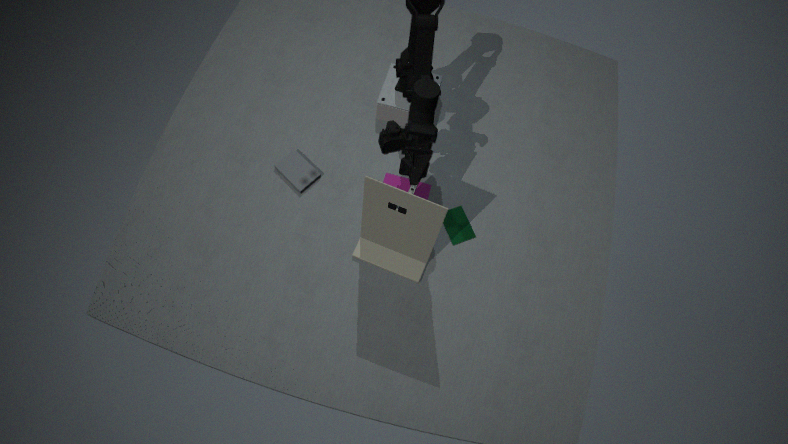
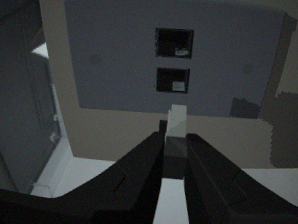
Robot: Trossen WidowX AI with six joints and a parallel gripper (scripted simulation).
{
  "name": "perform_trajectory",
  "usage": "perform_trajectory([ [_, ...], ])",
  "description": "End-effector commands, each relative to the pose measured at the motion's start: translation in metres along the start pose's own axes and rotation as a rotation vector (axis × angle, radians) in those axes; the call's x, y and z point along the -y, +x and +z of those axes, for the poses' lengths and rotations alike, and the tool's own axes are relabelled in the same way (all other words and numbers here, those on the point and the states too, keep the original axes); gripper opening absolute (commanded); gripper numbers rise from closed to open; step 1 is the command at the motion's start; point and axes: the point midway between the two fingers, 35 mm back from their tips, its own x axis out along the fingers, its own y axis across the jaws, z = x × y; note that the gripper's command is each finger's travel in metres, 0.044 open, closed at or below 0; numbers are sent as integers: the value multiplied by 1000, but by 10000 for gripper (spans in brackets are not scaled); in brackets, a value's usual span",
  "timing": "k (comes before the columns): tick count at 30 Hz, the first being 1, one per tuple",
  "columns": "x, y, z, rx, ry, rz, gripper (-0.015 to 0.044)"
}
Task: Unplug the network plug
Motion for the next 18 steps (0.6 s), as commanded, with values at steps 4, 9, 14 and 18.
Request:
perform_trajectory([
  [4,1,-5,-1,1,3,-5,0],
  [9,1,-8,-2,1,3,-5,0],
  [14,1,-11,-3,1,3,-5,0],
  [18,1,-13,-4,1,3,-5,0],
])
